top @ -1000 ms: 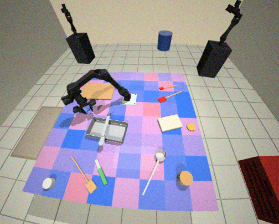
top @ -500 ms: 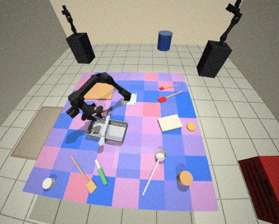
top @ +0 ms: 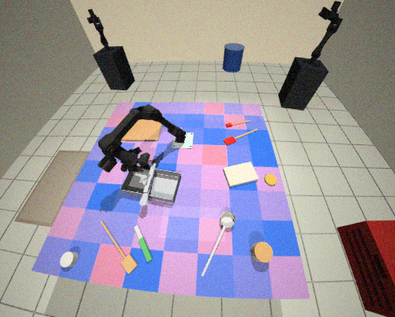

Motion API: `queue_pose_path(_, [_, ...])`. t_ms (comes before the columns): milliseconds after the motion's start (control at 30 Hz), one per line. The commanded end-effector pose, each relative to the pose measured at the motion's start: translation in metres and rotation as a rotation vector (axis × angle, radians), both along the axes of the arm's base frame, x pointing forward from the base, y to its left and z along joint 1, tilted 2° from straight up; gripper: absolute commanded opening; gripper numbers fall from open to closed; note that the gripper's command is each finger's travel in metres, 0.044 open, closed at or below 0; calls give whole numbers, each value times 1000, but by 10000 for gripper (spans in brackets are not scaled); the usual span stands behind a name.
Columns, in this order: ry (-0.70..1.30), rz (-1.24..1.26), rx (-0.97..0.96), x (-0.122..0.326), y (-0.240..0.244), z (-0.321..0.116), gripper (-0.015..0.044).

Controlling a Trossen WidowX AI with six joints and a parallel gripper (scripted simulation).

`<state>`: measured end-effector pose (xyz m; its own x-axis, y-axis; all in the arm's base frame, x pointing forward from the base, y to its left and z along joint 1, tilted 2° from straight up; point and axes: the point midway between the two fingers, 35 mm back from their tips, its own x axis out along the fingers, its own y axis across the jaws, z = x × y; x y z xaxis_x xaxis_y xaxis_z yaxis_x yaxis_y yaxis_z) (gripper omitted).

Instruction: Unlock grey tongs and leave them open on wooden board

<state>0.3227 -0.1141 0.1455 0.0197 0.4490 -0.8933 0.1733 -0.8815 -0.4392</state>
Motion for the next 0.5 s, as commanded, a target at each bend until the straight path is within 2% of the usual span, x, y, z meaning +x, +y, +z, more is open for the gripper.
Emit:
queue_pose_path(0, [-1, -3, 1, 0, -1, 1, 260])
queue_pose_path(467, [6, -3, 7, 2, 7, -16, 260])
